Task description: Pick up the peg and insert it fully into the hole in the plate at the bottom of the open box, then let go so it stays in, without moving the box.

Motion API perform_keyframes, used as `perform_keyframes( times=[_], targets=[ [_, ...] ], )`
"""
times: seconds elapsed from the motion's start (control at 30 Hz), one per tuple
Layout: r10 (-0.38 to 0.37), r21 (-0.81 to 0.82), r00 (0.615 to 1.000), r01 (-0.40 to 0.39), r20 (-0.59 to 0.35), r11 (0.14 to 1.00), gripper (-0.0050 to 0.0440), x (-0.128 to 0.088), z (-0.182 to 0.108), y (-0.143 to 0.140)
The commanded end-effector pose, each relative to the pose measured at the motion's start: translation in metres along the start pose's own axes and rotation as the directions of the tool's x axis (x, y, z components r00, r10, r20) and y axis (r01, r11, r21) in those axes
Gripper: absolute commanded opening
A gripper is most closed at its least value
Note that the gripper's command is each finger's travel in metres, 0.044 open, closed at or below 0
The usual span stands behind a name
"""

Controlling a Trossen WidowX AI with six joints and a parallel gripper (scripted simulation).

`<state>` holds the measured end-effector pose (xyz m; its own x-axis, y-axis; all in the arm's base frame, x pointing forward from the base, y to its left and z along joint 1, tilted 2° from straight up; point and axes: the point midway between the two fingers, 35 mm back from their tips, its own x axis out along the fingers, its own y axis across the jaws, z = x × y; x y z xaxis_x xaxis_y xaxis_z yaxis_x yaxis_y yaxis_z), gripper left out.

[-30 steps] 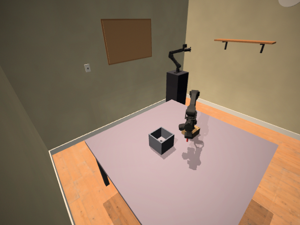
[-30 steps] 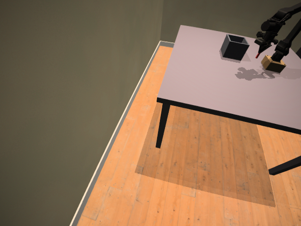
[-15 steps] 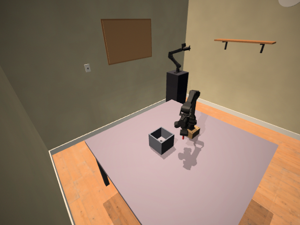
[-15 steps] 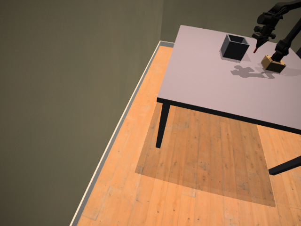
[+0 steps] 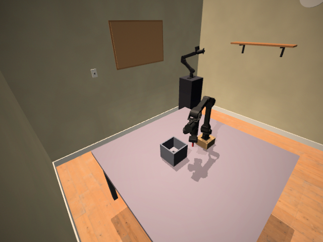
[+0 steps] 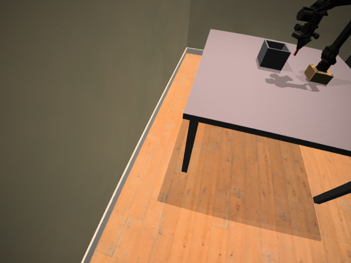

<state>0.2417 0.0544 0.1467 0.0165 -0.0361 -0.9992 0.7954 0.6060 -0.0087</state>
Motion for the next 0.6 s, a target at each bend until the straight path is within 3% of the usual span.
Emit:
perform_keyframes(
  times=[0.0,0.57],
  targets=[
    [-0.002,0.0,1.0,0.002,-0.005,1.0,0.0,-0.005,0.01,-0.001],
    [0.022,0.022,1.0,-0.022,0.02,1.0,0.0,-0.018,0.038,-0.007]
  ],
)
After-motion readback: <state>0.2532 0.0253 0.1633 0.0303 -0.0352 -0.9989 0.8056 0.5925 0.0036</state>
